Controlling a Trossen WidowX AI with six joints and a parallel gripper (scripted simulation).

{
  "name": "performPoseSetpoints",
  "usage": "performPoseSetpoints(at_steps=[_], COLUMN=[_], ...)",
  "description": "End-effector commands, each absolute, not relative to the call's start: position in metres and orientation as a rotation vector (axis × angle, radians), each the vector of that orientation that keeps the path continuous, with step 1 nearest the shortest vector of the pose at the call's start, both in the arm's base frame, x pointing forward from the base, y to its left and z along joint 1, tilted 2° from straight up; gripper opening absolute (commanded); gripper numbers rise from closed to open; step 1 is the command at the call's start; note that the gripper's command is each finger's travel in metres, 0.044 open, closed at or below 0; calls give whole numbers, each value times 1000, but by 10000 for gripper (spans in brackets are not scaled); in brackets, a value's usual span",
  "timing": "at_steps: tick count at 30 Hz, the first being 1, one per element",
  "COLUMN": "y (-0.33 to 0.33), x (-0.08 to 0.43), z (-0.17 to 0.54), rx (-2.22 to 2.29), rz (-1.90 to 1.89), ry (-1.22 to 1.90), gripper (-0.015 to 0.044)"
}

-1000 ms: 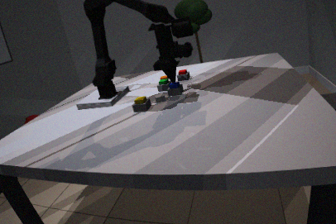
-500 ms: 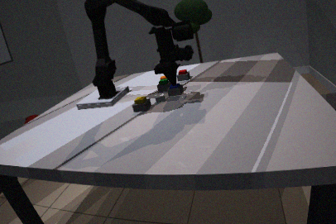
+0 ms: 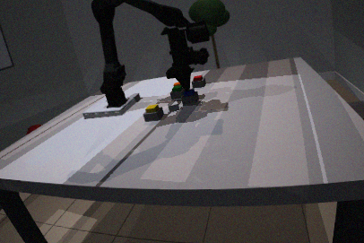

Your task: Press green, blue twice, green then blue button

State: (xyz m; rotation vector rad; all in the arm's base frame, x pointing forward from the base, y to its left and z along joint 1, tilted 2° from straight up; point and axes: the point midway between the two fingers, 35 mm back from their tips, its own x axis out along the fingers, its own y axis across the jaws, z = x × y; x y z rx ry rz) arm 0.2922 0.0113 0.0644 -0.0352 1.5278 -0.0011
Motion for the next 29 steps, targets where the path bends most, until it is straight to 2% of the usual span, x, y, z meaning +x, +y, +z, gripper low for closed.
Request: performPoseSetpoints(at_steps=[1,5,12,19,22,29], y=[12,12,88,181,208,210], x=[292,292,288,252,233,231], z=[90,90,110,137,146,147], rx=[-37,-37,-31,-25,-23,-23], rz=[7,7,13,19,20,20], ry=[1516,1516,1518,1520,1521,1521], gripper=[20,20,204,387,400,400])
